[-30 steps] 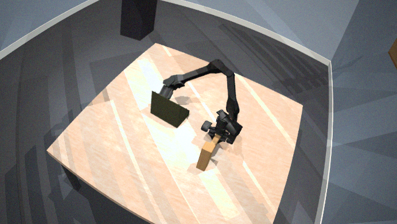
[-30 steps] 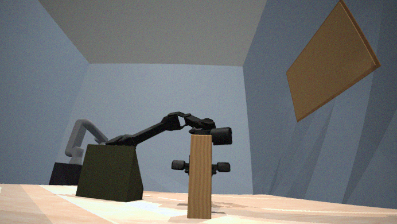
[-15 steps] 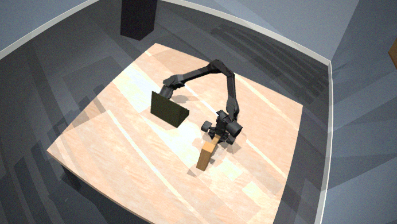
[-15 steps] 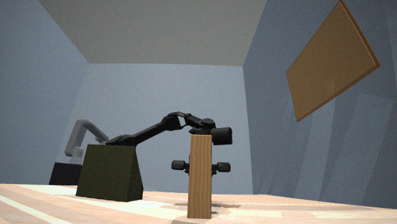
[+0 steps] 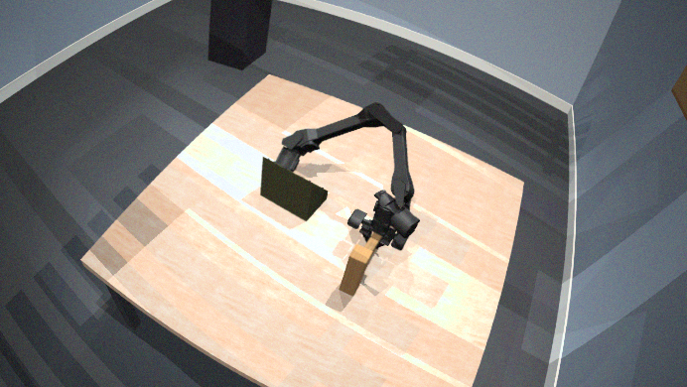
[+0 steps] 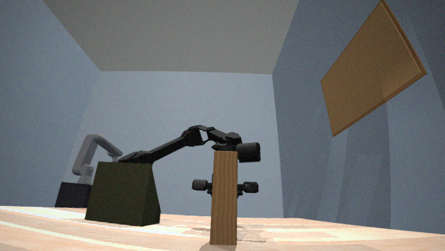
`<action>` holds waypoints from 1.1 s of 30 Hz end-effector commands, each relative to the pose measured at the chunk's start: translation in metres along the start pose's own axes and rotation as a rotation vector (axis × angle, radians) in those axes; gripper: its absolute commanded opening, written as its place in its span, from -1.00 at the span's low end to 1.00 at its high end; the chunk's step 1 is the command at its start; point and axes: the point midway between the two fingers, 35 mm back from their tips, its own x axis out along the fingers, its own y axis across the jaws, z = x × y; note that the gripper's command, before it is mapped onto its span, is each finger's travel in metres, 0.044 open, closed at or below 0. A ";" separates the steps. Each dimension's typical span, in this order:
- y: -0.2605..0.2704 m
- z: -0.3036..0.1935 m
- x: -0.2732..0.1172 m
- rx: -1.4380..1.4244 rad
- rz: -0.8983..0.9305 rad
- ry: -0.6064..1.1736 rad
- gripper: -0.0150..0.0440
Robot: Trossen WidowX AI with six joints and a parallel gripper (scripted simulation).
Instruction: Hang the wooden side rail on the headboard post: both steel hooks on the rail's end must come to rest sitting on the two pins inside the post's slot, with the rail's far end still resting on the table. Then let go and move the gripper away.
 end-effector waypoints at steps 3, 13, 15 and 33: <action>-0.001 -0.005 -0.005 0.005 -0.013 0.005 -0.49; -0.001 -0.006 -0.006 0.005 -0.013 0.006 -0.49; -0.001 -0.006 -0.006 0.005 -0.013 0.006 -0.49; -0.001 -0.008 -0.006 0.005 -0.013 0.006 -0.49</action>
